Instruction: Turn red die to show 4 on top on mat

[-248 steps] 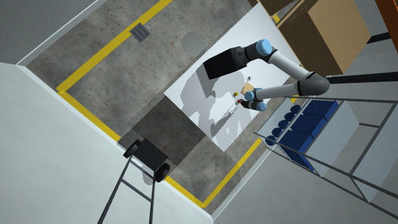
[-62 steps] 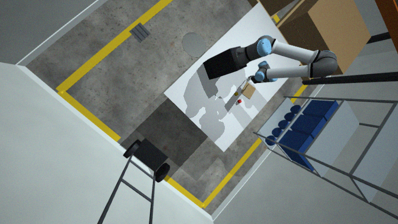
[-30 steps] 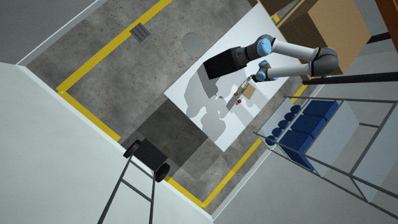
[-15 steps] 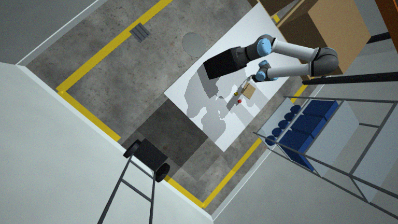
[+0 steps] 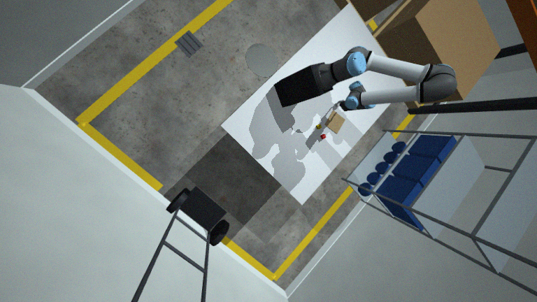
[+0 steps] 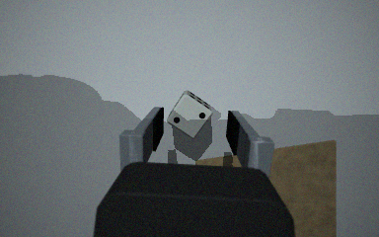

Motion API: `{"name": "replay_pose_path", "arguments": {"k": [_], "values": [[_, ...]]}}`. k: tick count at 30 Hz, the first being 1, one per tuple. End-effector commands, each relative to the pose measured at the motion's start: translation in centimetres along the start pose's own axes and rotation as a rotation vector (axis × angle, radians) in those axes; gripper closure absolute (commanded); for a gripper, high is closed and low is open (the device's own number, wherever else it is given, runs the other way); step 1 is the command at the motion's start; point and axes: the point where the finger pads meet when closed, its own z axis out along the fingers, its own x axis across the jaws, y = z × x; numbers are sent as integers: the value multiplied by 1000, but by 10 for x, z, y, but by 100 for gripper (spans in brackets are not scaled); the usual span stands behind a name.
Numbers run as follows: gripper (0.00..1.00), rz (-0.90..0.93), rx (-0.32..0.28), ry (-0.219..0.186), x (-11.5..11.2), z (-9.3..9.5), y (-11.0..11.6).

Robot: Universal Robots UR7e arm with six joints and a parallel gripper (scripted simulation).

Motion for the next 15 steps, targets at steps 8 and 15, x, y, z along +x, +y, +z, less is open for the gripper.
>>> {"name": "replay_pose_path", "arguments": {"k": [8,15], "values": [[0,0,0,1,0,-10,0],[0,0,0,1,0,-20,0]]}}
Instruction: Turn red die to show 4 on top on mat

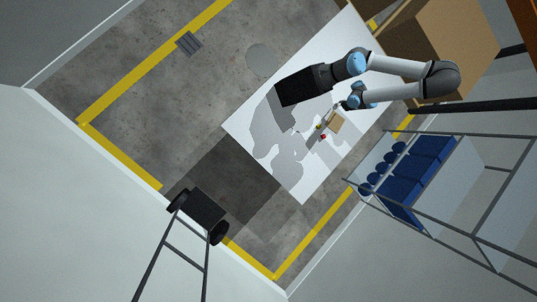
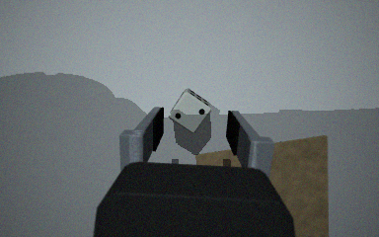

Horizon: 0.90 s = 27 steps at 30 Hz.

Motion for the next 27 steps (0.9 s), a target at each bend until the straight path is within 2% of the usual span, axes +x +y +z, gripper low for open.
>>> {"name": "replay_pose_path", "arguments": {"k": [1,27], "values": [[0,0,0,0,0,-8,0],[0,0,0,0,0,-68,0]]}}
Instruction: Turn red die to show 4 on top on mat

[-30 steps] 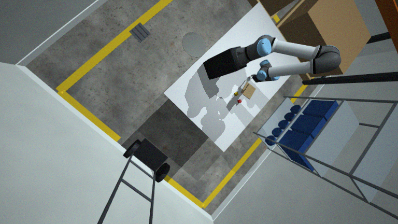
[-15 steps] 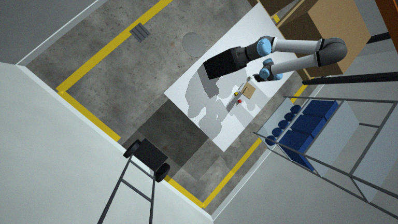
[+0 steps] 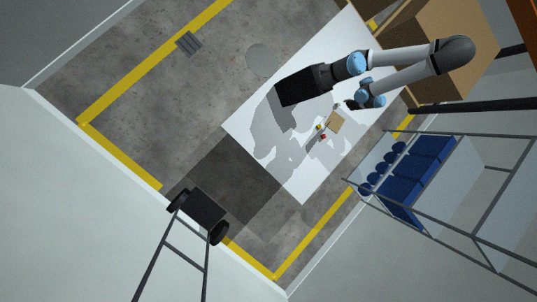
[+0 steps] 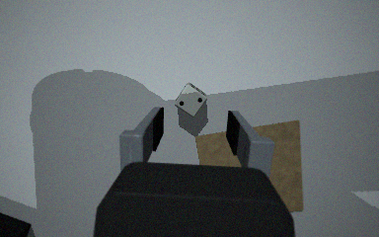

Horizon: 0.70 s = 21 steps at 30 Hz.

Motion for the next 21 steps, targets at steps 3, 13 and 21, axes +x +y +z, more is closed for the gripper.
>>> {"name": "replay_pose_path", "arguments": {"k": [3,13,21], "values": [[0,-1,0,-2,0,-12,0],[0,-1,0,-2,0,-24,0],[0,-1,0,-2,0,-27,0]]}}
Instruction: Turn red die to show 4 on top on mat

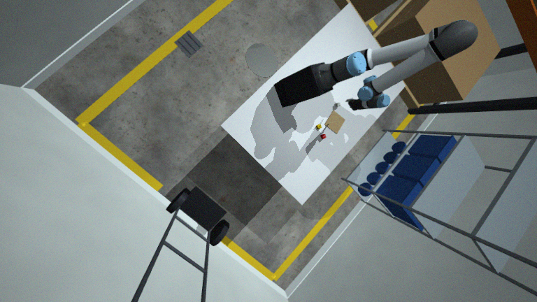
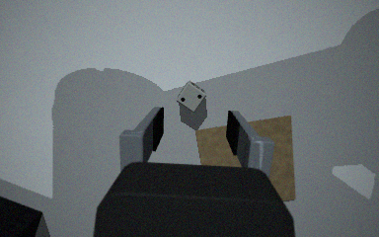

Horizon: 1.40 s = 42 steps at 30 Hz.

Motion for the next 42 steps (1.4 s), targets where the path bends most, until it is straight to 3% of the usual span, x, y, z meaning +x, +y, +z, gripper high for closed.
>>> {"name": "replay_pose_path", "arguments": {"k": [1,17,21,26,32,34,38,42], "values": [[0,0,0,0,0,-1,0],[0,3,0,0,1,-1,2],[0,28,-4,-1,13,-1,17],[0,104,-12,-3,43,0,66],[0,232,-14,-4,77,1,159],[0,232,-14,-4,77,1,159],[0,308,-9,-2,87,2,217],[0,356,-3,0,89,3,256]]}}
